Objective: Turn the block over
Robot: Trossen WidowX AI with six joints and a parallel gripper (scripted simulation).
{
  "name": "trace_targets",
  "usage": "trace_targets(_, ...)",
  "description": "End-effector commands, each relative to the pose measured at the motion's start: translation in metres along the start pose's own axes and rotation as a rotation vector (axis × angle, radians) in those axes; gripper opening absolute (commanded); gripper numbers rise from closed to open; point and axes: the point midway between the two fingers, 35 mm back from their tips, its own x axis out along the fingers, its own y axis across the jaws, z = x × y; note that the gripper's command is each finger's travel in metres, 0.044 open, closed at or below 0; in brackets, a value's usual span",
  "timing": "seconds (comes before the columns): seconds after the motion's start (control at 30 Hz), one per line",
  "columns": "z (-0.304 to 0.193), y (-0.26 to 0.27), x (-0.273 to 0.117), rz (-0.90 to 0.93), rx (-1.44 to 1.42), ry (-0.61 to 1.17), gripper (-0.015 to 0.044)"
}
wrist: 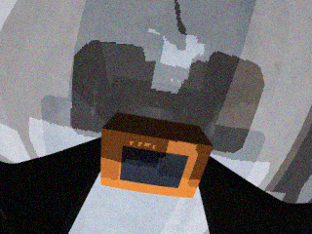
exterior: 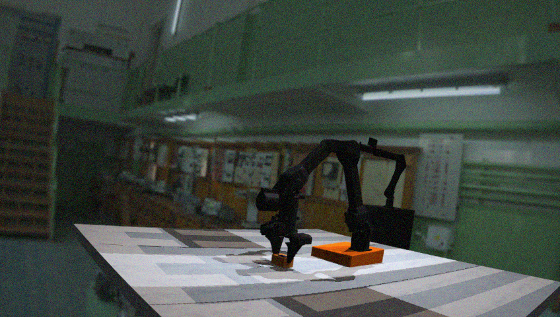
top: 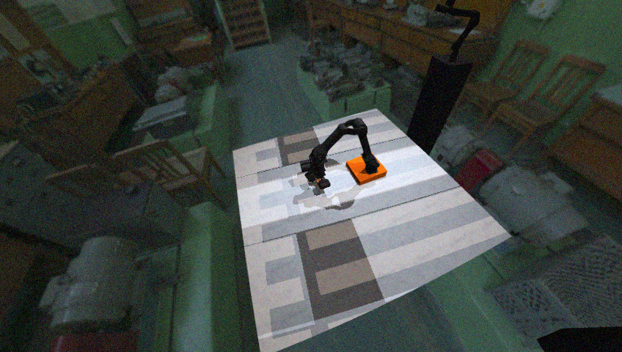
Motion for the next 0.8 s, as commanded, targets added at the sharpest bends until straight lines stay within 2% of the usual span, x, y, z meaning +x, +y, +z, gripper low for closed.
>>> trace_targets(0.0, -0.001, 0.000, 0.001, 0.002, -0.003, 0.001, 0.0143)
trace_targets(0.17, 0.000, 0.000, -0.024, 0.002, -0.003, 0.001, 0.0011)
trace_targets(0.2, 0.000, 0.000, -0.028, 0.002, -0.003, 0.001, 0.0000)
trace_targets(0.43, 0.000, 0.000, -0.029, 0.002, -0.002, -0.010, 0.0000)
trace_targets(0.77, 0.001, 0.000, -0.022, 0.008, 0.004, -0.175, 0.0000)
